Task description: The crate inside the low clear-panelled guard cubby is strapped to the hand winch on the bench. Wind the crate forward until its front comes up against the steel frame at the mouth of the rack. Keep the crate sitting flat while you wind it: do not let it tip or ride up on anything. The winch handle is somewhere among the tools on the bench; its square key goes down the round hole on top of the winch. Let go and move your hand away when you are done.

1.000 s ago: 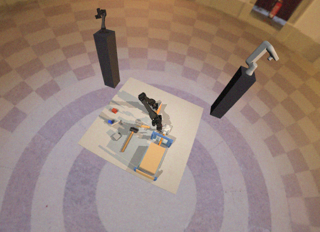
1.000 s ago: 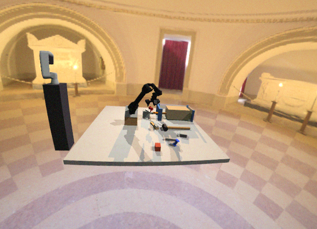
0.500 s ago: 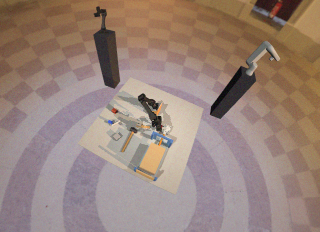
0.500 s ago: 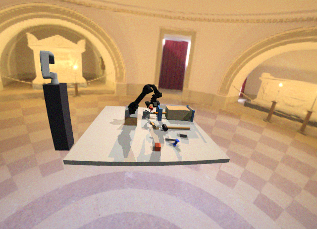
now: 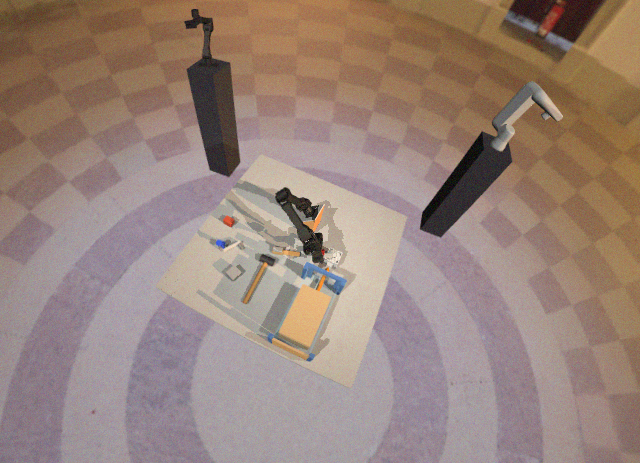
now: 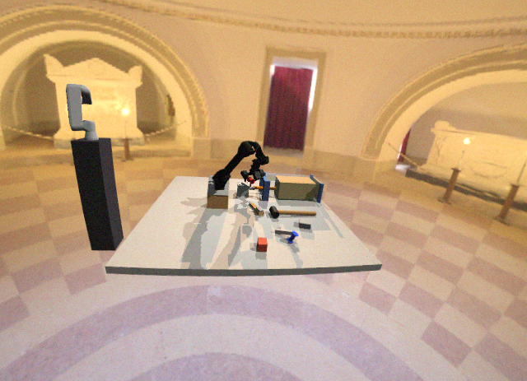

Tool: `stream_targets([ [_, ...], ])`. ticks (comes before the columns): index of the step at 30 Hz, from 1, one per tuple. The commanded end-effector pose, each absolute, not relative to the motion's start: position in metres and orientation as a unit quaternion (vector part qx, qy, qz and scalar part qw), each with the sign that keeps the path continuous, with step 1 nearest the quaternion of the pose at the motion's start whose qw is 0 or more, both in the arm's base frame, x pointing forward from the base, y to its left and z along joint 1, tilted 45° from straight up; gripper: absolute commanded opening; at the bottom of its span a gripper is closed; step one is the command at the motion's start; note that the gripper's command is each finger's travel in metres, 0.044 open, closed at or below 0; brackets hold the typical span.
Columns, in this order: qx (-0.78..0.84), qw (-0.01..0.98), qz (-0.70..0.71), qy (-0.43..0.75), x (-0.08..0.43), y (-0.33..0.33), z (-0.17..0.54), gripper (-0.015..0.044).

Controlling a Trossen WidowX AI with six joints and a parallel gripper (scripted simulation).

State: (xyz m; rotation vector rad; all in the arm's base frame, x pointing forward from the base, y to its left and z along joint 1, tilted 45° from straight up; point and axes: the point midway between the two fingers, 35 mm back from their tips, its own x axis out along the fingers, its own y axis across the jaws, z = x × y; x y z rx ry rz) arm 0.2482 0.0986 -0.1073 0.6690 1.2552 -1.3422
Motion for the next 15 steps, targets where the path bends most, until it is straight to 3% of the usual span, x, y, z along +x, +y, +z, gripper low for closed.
stream_targets([
  [1, 0.278, 0.558, -0.572, 0.533, 0.2456, 0.0955, -0.1097, 0.0440],
  [2, 0.278, 0.558, -0.572, 0.533, 0.2456, 0.0955, -0.1097, 0.0440],
  [15, 0.283, 0.559, -0.570, 0.532, 0.2478, 0.0983, -0.1076, 0.0099],
])
